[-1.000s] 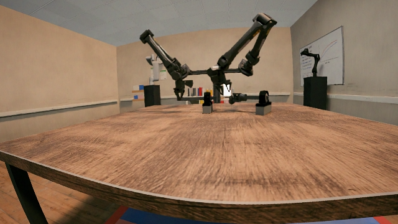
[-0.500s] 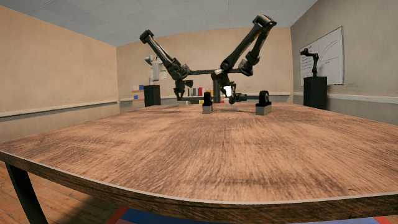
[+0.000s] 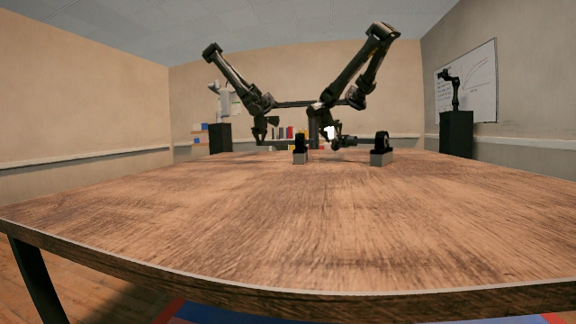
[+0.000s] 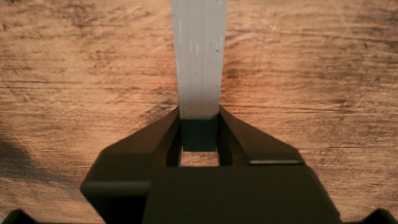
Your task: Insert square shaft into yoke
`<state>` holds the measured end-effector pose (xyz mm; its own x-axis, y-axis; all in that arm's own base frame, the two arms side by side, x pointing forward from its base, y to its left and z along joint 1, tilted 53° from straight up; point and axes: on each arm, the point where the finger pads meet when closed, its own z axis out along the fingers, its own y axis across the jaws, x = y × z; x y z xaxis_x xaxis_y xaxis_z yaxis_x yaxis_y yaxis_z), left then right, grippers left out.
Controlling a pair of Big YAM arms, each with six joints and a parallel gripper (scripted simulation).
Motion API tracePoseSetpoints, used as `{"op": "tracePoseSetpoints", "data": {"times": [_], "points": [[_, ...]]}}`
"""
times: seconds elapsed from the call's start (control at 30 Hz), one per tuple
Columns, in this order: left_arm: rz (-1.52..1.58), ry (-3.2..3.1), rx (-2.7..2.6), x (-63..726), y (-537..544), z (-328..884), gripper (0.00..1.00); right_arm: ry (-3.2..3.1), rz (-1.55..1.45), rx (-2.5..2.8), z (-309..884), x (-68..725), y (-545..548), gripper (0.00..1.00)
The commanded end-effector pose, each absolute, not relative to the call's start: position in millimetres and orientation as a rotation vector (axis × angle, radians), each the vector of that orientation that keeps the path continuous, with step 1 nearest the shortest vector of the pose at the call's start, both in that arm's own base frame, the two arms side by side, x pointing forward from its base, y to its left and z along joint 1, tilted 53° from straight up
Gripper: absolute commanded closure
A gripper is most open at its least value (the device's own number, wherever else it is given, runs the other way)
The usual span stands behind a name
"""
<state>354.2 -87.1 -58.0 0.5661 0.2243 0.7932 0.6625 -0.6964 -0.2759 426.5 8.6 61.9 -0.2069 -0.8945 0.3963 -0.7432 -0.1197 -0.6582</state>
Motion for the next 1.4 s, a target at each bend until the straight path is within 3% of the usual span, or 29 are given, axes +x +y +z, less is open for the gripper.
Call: {"op": "tracePoseSetpoints", "data": {"times": [0.0, 1.17, 1.37], "points": [[-1.004, -0.671, -2.237, 351.4, -77.6, -66.3, 0.25, 1.941, -1.235, -1.843, 65.7, 427.4, 10.6, 0.81], [-1.016, -0.668, -2.246, 368.4, -59.5, -81.2, 0.25, 1.941, -1.235, -1.843, 65.7, 427.4, 10.6, 0.81], [-1.017, -0.665, -2.249, 368.1, -61.0, -81.4, 0.32, 1.941, -1.235, -1.843, 65.7, 427.4, 10.6, 0.81]]}}
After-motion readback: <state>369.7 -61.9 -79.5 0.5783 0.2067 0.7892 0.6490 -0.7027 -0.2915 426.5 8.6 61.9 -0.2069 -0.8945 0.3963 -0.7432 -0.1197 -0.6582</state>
